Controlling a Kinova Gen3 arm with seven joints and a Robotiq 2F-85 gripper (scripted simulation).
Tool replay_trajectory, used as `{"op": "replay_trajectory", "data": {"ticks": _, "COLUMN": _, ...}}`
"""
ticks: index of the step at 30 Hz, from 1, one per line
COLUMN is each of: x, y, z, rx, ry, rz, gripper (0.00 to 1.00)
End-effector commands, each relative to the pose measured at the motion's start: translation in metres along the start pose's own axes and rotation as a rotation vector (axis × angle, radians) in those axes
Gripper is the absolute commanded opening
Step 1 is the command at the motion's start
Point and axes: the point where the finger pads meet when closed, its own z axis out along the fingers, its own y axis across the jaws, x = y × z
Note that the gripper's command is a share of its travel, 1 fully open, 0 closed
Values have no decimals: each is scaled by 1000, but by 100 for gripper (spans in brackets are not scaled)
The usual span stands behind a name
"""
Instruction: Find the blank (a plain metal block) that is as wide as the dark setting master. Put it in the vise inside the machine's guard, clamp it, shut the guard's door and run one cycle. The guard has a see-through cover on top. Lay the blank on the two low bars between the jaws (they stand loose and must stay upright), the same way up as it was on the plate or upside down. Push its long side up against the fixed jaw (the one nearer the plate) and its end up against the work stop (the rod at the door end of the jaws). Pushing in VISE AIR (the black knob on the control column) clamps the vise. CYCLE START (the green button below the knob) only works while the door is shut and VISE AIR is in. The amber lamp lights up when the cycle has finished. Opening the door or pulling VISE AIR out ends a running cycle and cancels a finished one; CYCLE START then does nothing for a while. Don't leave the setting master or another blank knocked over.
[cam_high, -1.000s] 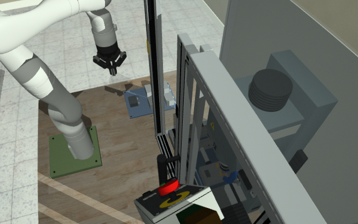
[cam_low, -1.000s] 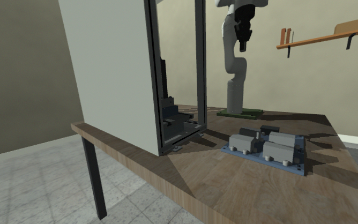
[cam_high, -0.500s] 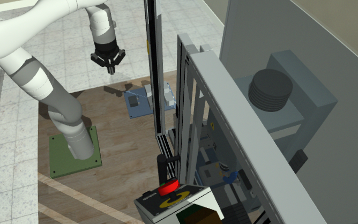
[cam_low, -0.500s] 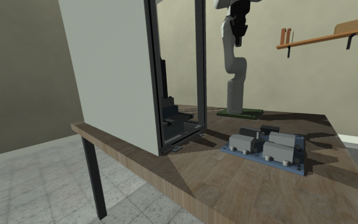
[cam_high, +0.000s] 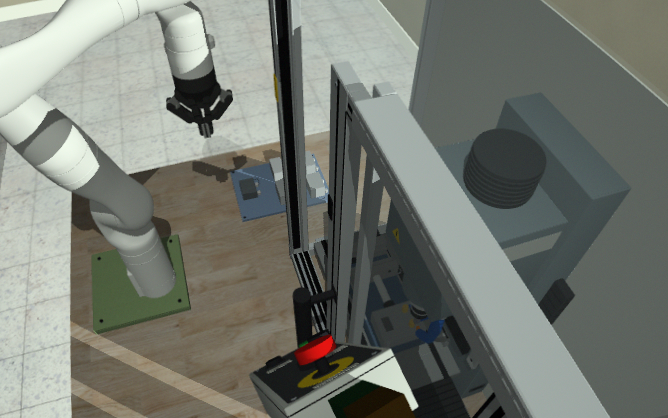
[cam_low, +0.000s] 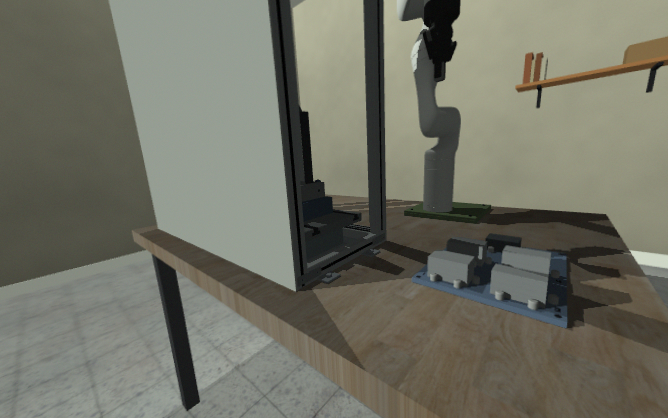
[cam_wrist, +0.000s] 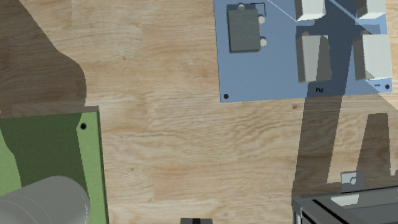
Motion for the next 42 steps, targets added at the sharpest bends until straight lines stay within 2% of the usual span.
{"op": "replay_trajectory", "data": {"ticks": 1, "x": -2, "y": 1, "z": -1, "rx": -2, "ry": -1, "rz": 0, "gripper": 10}}
{"op": "replay_trajectory", "data": {"ticks": 14, "x": -3, "y": 1, "z": -2, "rx": -3, "ry": -2, "rz": 0, "gripper": 10}}
{"op": "replay_trajectory", "data": {"ticks": 19, "x": -3, "y": 1, "z": -2, "rx": -2, "ry": -2, "rz": -230, "gripper": 10}}
{"op": "replay_trajectory", "data": {"ticks": 31, "x": -3, "y": 1, "z": -2, "rx": -2, "ry": -2, "rz": -230, "gripper": 10}}
{"op": "replay_trajectory", "data": {"ticks": 36, "x": 17, "y": -55, "z": -8, "rx": -101, "ry": 58, "rz": -24, "gripper": 10}}
{"op": "replay_trajectory", "data": {"ticks": 42, "x": 17, "y": -55, "z": -8, "rx": -101, "ry": 58, "rz": -24, "gripper": 10}}
